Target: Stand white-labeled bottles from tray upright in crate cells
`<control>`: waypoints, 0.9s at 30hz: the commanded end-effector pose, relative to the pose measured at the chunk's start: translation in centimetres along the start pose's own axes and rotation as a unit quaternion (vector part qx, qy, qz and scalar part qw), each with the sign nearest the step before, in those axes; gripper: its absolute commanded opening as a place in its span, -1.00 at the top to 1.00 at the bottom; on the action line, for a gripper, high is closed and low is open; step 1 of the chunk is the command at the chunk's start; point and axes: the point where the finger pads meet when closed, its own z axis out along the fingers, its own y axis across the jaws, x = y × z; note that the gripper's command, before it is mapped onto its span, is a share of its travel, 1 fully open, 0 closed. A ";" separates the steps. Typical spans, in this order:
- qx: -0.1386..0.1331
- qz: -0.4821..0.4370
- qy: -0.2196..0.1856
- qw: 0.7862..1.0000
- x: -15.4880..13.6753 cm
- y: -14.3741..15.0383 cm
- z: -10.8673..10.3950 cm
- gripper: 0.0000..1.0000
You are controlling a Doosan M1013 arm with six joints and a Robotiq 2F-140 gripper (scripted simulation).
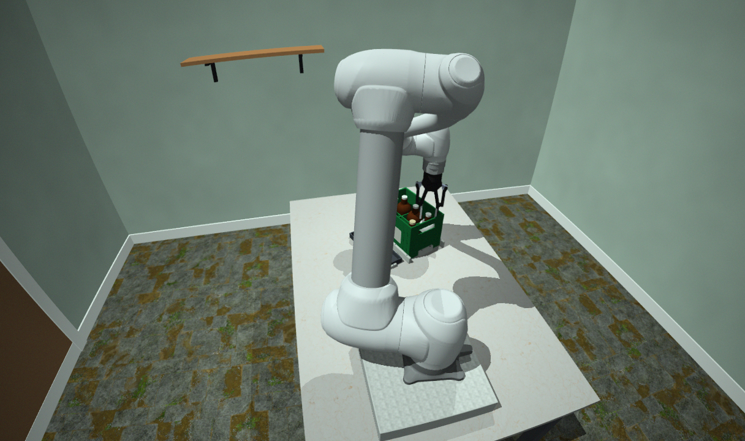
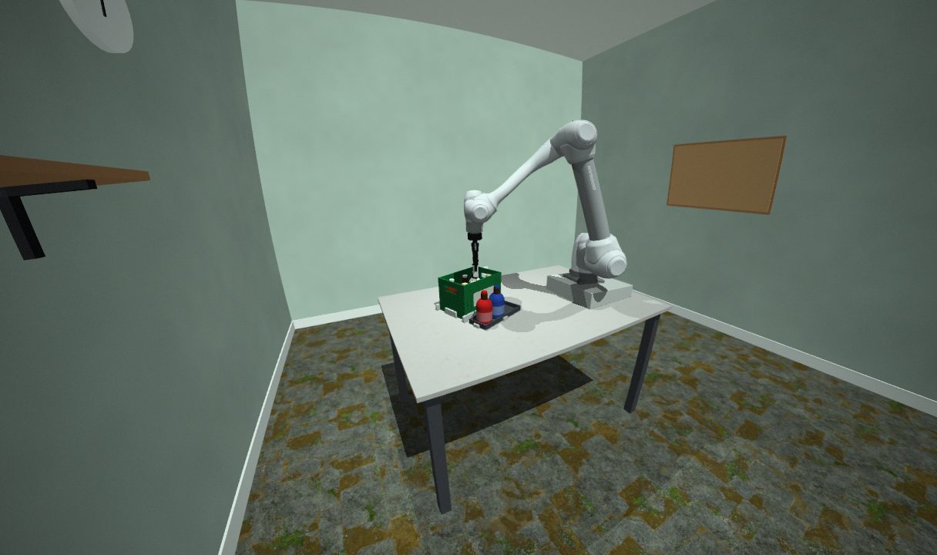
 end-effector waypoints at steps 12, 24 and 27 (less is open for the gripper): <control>0.000 0.000 0.000 1.000 0.0 0.0 0.0 0.24; 0.000 0.000 0.000 1.000 0.0 0.0 -0.1 0.24; 0.000 0.000 0.000 1.000 0.0 0.0 -0.2 0.24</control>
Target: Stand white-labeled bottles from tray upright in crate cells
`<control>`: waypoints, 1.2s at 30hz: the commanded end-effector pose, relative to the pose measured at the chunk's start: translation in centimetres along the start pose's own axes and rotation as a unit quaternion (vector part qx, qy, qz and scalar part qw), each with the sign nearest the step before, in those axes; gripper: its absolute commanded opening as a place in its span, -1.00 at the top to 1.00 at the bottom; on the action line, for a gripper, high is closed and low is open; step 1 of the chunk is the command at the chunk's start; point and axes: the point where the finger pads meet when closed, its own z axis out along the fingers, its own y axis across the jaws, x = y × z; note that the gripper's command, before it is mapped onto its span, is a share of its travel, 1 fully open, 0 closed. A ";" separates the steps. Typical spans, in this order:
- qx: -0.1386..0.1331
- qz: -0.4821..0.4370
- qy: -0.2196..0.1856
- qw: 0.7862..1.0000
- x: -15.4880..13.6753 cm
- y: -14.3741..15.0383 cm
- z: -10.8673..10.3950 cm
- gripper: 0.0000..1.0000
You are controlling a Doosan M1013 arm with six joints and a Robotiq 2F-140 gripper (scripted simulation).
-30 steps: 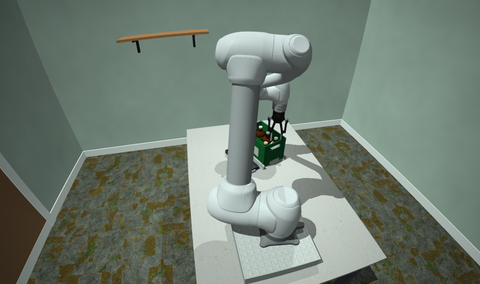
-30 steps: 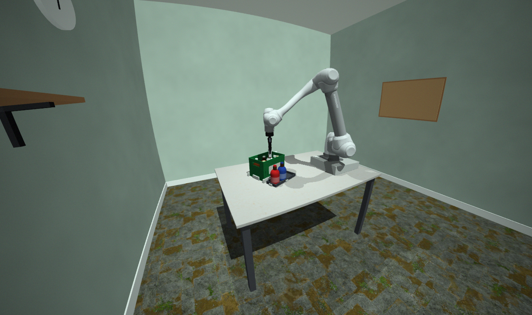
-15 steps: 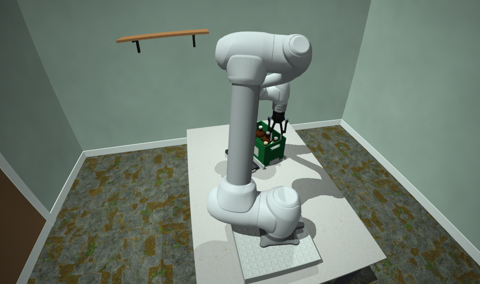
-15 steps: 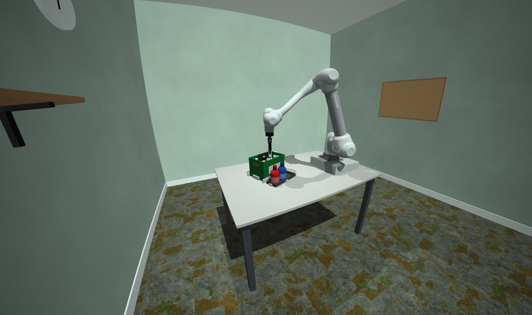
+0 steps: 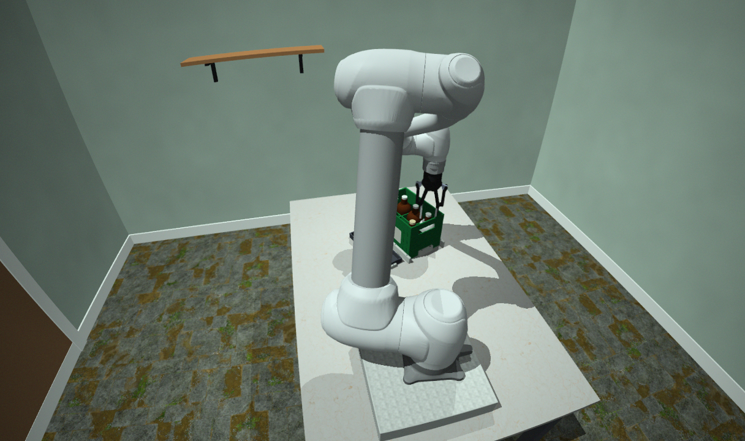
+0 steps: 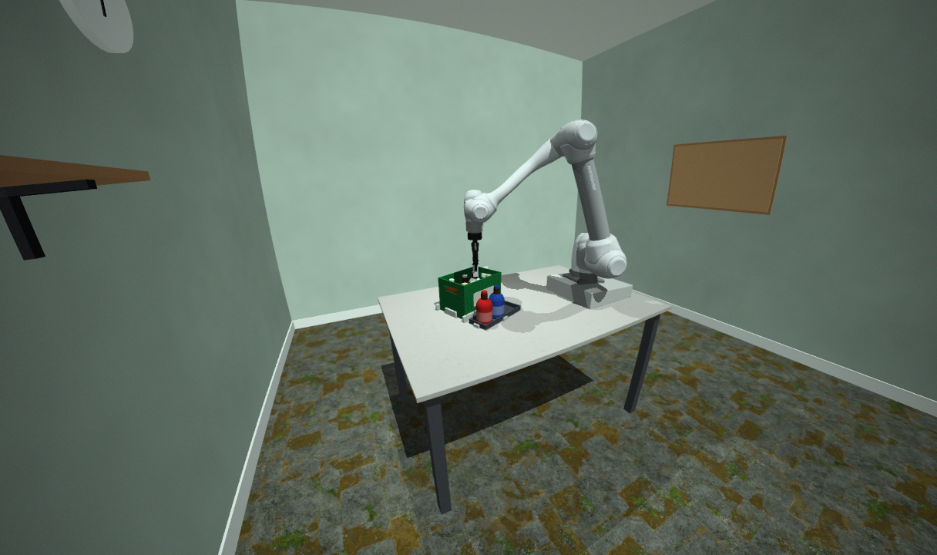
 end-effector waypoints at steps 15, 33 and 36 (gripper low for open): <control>0.000 0.000 0.000 1.000 0.0 0.0 -2.1 0.24; 0.000 0.000 0.000 1.000 0.0 0.0 -6.1 0.24; 0.000 0.000 0.000 1.000 0.0 0.0 -6.3 0.24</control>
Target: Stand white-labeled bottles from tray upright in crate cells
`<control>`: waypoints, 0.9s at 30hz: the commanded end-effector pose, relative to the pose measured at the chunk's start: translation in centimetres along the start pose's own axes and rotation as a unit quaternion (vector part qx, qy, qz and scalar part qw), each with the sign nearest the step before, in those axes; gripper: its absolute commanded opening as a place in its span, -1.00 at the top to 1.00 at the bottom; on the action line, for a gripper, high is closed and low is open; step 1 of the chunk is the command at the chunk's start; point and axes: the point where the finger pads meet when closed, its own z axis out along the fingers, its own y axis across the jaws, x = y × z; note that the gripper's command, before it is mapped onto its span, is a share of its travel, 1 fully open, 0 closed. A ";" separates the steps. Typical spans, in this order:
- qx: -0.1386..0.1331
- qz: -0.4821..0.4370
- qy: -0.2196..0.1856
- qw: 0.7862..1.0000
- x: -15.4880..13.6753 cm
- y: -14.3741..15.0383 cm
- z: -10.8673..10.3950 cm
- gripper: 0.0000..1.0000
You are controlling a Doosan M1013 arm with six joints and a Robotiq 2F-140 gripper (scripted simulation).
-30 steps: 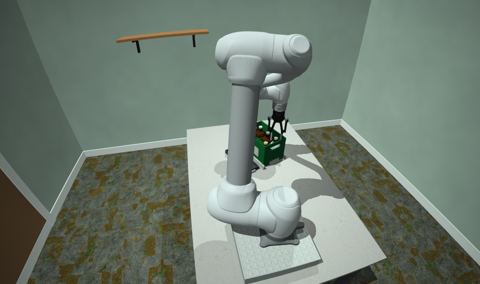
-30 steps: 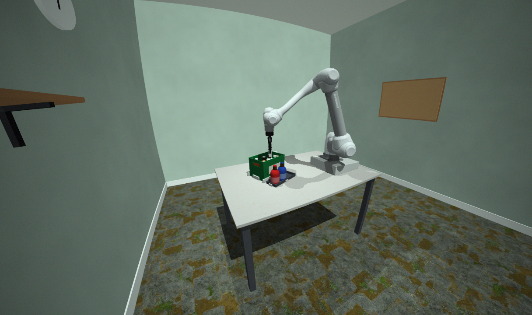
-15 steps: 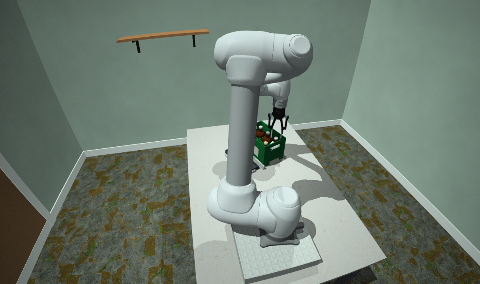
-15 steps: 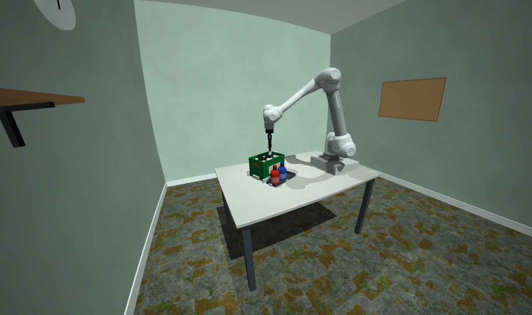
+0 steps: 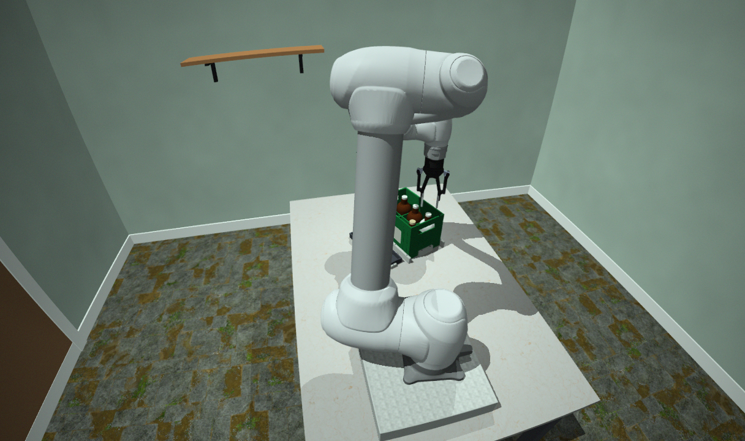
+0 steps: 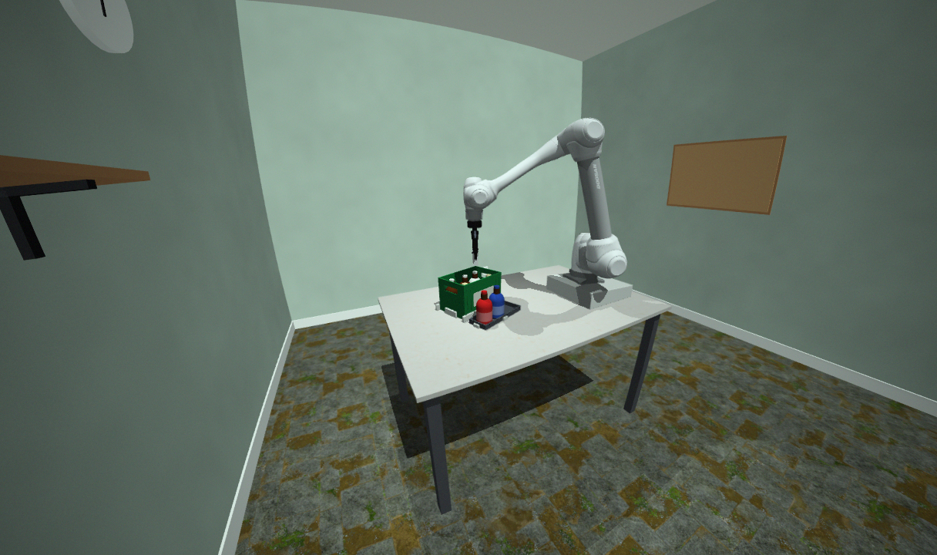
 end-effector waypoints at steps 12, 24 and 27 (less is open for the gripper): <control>0.000 0.000 0.000 1.000 0.0 0.0 -1.8 0.24; 0.000 0.000 0.000 1.000 0.0 0.0 -2.0 1.00; 0.000 0.000 0.000 1.000 0.0 0.0 -2.0 1.00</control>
